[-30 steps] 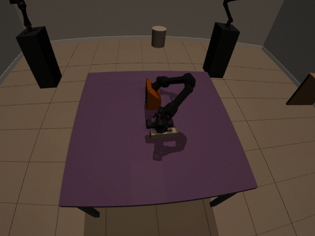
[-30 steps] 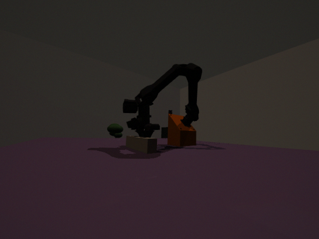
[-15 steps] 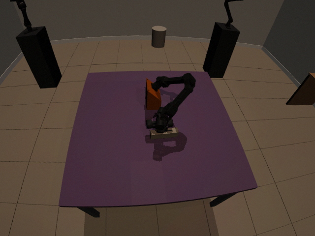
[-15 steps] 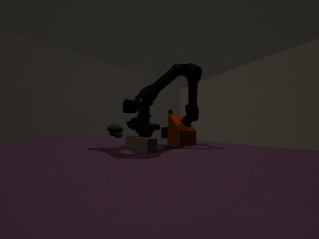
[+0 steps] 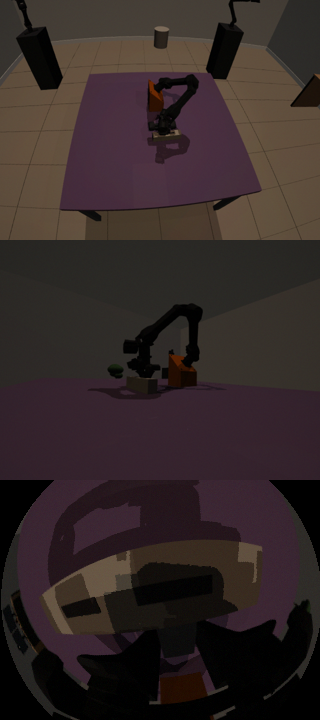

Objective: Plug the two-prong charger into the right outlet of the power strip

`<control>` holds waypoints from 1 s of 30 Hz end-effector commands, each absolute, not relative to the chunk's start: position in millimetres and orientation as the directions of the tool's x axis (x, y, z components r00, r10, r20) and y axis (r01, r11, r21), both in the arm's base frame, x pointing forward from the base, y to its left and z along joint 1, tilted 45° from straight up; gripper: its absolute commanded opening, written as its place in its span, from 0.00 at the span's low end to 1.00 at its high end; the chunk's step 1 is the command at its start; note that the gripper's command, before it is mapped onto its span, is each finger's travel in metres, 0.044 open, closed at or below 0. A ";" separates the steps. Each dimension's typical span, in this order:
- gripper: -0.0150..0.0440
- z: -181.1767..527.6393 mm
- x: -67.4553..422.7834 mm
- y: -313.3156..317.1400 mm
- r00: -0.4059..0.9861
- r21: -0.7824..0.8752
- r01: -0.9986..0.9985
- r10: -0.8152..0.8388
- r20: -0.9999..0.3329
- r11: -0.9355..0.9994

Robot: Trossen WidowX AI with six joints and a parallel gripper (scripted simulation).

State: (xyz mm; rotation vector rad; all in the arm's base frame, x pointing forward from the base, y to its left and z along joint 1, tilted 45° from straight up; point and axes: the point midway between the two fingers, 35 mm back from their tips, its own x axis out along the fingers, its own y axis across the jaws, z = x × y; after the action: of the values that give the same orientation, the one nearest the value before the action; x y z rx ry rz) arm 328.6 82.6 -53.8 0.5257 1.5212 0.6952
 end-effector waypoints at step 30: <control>0.25 -51.3 334.1 82.1 -0.062 0.700 -0.096 0.698 -0.713 0.707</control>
State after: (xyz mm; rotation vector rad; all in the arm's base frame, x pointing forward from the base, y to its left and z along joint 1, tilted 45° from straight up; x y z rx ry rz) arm 329.0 82.6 -52.9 0.5248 1.5197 0.6957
